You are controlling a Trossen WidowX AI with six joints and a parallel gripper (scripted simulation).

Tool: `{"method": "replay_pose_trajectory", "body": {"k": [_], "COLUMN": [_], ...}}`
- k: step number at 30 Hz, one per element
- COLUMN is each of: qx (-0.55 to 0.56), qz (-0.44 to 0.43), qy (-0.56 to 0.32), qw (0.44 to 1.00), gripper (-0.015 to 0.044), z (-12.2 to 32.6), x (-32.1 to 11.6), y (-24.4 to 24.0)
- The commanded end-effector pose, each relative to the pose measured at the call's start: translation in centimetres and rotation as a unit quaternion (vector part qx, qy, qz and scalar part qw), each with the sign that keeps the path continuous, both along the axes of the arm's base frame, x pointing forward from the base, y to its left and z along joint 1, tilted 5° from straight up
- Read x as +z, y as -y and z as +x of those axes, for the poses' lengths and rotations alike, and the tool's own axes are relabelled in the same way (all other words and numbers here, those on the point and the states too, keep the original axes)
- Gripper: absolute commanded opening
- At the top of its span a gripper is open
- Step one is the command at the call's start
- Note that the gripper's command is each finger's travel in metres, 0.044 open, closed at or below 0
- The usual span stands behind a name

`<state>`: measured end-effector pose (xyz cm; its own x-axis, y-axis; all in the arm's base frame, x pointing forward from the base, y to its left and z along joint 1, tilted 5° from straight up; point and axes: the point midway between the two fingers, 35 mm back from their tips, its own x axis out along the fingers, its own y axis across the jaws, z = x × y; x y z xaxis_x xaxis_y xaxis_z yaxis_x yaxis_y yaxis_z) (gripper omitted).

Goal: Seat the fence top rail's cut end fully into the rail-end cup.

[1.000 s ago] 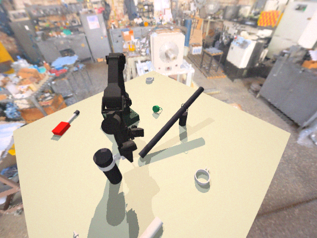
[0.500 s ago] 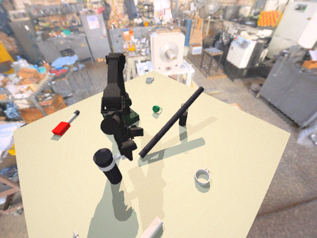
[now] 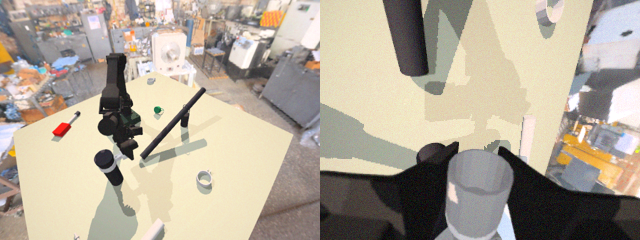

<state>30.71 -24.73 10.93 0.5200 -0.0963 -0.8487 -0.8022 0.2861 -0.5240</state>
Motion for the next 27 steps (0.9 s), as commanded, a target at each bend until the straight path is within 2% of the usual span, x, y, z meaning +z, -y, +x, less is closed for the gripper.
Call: {"method": "replay_pose_trajectory", "body": {"k": [1, 27], "qx": [0.021, 0.093], "qz": [-0.002, -0.006], "qy": [0.001, 0.004], "qw": [1.000, 0.996], "gripper": [0.0000, 0.0000], "z": [-0.4, -1.8], "x": [-0.1, -0.2], "y": [0.0, -0.3]}}
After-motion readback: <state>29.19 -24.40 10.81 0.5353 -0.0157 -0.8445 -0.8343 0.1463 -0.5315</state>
